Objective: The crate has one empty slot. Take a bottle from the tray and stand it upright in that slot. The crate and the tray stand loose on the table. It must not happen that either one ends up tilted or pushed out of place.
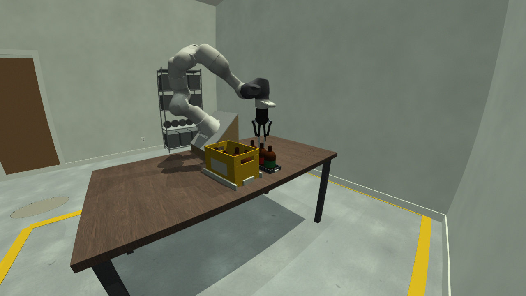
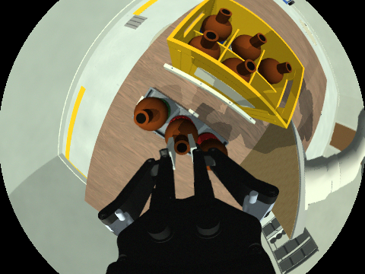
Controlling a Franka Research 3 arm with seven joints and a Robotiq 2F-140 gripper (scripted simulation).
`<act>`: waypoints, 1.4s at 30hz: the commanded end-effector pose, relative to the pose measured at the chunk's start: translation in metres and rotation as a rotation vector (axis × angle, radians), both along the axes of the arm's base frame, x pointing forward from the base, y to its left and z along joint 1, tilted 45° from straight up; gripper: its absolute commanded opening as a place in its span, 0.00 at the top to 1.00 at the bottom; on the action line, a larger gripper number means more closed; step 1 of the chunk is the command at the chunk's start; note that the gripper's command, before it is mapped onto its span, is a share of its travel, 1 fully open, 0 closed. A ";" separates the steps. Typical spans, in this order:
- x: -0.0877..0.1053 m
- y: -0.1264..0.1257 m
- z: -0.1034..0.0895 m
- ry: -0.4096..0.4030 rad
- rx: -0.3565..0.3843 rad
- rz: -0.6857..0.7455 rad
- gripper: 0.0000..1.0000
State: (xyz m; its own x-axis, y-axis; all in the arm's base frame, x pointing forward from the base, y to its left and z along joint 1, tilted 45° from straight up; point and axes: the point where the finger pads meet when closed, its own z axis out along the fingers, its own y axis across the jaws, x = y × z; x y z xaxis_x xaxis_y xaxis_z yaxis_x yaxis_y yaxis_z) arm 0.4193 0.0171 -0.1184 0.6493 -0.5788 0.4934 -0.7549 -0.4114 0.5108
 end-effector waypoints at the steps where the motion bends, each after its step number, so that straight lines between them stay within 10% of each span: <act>1: 0.000 -0.002 -0.001 -0.003 -0.002 -0.003 1.00; 42: 0.000 0.013 0.014 -0.003 -0.002 -0.003 1.00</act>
